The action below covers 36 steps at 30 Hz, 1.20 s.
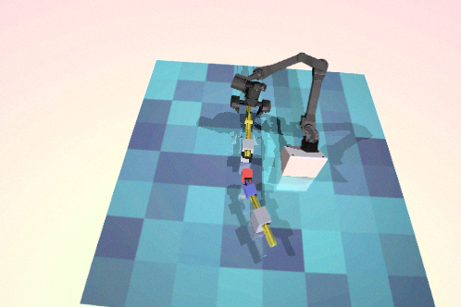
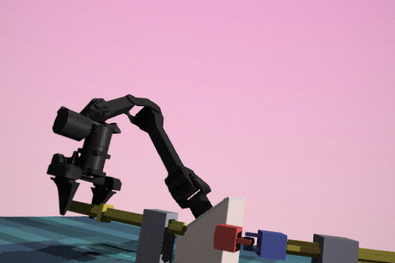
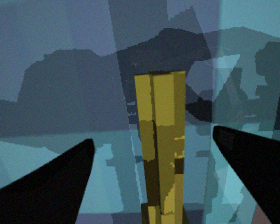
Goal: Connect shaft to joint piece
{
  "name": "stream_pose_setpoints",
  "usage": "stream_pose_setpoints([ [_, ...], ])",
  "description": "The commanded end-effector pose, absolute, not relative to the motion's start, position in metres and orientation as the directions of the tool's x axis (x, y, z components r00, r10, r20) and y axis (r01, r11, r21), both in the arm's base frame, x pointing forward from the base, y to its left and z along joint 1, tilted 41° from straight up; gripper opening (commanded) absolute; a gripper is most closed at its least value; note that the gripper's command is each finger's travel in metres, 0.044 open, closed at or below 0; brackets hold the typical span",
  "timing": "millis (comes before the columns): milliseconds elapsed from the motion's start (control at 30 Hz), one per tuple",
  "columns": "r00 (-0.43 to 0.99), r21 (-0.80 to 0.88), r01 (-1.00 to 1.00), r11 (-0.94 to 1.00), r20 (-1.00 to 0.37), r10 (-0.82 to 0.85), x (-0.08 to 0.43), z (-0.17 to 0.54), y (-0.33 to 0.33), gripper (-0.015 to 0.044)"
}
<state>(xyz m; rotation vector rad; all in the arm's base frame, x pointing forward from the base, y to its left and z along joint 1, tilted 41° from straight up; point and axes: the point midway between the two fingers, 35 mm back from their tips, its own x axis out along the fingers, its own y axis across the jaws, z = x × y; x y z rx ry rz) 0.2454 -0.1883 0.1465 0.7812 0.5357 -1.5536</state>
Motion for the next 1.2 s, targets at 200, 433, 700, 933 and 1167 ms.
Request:
stream_pose_setpoints([
  [200, -0.023, 0.092, 0.986, -0.137, -0.747, -0.665, 0.2437, 0.1336, -0.195, 0.0414],
  [433, -0.023, 0.092, 0.986, -0.137, -0.747, -0.665, 0.2437, 0.1336, -0.195, 0.023],
  [700, -0.023, 0.092, 0.986, -0.137, -0.747, -0.665, 0.2437, 0.1336, -0.195, 0.0102],
  [933, -0.023, 0.092, 0.986, -0.137, -0.747, -0.665, 0.2437, 0.1336, -0.195, 0.0102],
  [1167, -0.023, 0.092, 0.986, -0.137, -0.747, -0.665, 0.2437, 0.1336, -0.195, 0.0067],
])
